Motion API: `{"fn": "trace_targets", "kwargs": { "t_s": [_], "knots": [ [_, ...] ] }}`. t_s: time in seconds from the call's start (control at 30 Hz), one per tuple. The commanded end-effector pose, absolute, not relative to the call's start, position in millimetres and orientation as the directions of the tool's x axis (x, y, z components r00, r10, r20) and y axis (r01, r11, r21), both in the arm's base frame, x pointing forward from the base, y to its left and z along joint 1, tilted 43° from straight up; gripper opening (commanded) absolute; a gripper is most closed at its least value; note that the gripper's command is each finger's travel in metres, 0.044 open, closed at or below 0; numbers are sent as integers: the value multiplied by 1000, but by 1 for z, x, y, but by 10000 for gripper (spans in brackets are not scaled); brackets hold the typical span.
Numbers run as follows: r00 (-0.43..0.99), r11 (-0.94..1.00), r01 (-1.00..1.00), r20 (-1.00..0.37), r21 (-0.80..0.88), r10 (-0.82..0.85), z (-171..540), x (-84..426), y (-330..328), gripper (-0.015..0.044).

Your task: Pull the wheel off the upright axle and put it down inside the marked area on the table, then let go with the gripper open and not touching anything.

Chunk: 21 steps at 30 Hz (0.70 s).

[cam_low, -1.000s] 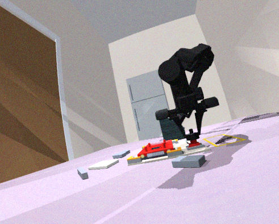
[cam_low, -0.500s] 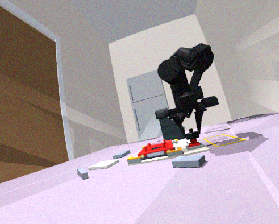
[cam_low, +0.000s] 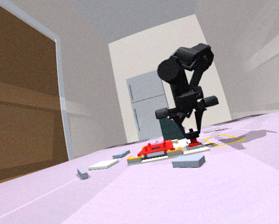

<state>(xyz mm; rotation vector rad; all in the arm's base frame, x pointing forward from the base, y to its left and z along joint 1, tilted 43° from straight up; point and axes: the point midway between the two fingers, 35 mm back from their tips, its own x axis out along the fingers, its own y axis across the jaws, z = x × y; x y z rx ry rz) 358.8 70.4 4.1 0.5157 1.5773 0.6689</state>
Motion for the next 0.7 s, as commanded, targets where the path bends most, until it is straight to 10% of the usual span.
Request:
{"fn": "trace_targets", "kwargs": {
  "t_s": [0.0,0.67],
  "knots": [
    [-104,731,-55,-732,680,673,8,362,65,0],
    [-102,731,-53,-732,680,674,12,362,60,0]
  ]
}}
